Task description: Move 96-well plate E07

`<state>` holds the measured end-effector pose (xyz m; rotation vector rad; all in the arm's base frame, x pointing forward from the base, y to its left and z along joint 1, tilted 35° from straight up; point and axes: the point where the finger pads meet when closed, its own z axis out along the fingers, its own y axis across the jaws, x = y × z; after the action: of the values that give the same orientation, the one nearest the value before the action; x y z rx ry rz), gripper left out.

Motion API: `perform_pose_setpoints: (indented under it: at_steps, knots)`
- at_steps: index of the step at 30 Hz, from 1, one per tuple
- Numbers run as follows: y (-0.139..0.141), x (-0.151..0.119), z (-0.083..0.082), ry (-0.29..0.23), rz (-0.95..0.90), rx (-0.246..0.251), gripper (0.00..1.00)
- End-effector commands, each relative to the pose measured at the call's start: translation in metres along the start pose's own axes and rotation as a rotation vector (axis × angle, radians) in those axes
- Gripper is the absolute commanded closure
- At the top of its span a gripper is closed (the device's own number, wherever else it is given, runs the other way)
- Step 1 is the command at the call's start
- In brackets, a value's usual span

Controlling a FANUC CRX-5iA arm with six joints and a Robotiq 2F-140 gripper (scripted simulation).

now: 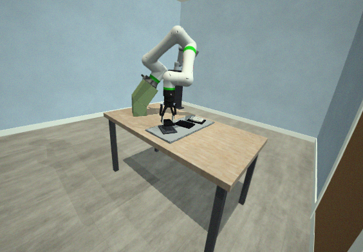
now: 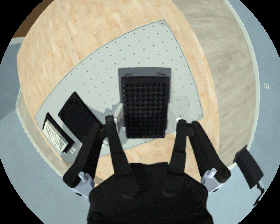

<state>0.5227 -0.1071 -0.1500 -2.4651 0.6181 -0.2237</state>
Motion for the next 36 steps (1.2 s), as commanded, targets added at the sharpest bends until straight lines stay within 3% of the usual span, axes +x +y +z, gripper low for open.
perform_pose_setpoints:
  at_steps: [1,15,36]
  knots:
    - [0.0001,0.0002,-0.0002,0.0,0.0,0.0,1.0]
    - [0.0001,0.0002,-0.0002,0.0,-0.002,0.0,1.0]
    - [0.0001,0.0002,-0.0002,0.0,-0.28,0.0,1.0]
